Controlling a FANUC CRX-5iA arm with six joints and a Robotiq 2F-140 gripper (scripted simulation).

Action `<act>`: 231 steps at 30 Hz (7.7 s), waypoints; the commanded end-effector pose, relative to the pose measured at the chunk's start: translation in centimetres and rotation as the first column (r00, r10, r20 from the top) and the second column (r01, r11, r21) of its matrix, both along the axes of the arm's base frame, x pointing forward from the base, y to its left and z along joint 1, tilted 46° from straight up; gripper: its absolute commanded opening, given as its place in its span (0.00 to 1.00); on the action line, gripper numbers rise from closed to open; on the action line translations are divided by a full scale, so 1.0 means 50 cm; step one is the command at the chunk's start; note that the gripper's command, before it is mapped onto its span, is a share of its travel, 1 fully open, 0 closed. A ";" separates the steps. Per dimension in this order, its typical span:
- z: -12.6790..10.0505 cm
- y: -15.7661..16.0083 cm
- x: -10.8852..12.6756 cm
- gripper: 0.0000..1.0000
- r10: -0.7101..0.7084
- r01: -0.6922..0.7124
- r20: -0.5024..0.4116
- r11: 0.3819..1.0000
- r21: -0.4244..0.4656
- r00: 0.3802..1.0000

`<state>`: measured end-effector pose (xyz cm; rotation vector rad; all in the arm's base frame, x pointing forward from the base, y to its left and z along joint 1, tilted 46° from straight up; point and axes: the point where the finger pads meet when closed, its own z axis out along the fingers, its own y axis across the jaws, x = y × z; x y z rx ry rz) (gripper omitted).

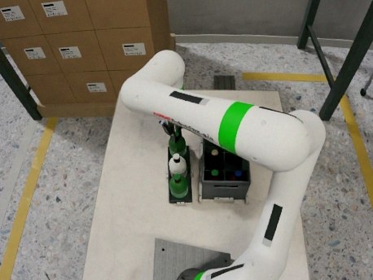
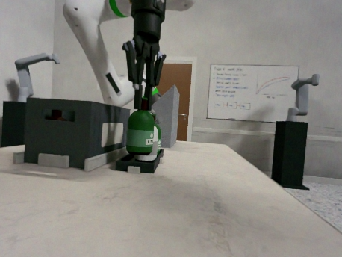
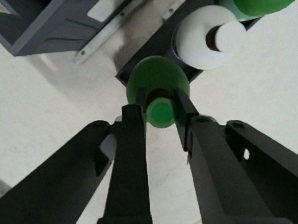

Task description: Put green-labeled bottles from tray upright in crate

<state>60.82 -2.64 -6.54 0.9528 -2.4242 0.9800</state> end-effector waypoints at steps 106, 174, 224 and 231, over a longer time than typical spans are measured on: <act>0.156 0.161 0.017 0.10 0.002 -0.002 0.002 1.000 0.000 1.000; 0.200 0.206 0.021 0.10 0.002 -0.002 0.002 1.000 0.000 1.000; 0.203 0.209 0.021 0.10 0.002 -0.002 0.002 1.000 0.000 1.000; 0.203 0.209 0.021 0.10 0.002 -0.002 0.002 1.000 0.000 1.000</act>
